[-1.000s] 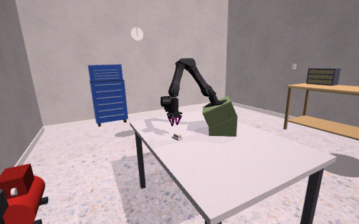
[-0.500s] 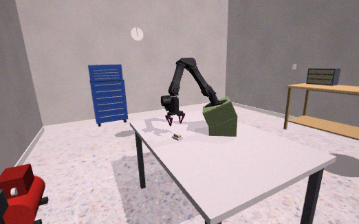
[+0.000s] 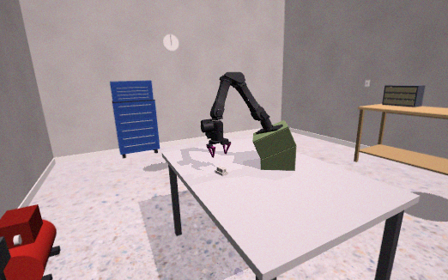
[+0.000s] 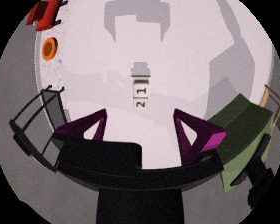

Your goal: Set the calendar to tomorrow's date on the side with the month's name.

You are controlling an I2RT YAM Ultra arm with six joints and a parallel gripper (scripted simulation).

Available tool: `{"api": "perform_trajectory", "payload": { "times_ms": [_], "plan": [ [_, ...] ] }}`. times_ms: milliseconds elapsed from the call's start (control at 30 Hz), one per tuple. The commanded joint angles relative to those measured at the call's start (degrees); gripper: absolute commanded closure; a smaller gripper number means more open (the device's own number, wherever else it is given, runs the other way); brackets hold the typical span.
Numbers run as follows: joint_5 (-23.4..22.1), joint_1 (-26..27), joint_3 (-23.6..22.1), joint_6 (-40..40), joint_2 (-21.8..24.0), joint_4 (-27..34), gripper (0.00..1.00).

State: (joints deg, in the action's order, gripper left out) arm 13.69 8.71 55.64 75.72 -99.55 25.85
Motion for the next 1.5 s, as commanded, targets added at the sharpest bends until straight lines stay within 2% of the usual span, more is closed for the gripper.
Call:
{"api": "perform_trajectory", "payload": {
  "times_ms": [0, 200, 533, 767, 1467],
  "plan": [
    [0.48, -0.22, 0.37, 0.12, 0.73, 0.64, 0.0],
    [0.69, -0.83, 0.96, 0.72, 2.92, 3.55, 0.0],
    [1.49, -3.21, 4.36, 3.04, 9.74, 14.35, 0.0],
    [1.75, -3.97, 5.75, 3.78, 11.44, 17.64, 0.0],
    [1.8, -4.12, 6.06, 3.93, 11.76, 18.31, 0.0]
  ]
}}
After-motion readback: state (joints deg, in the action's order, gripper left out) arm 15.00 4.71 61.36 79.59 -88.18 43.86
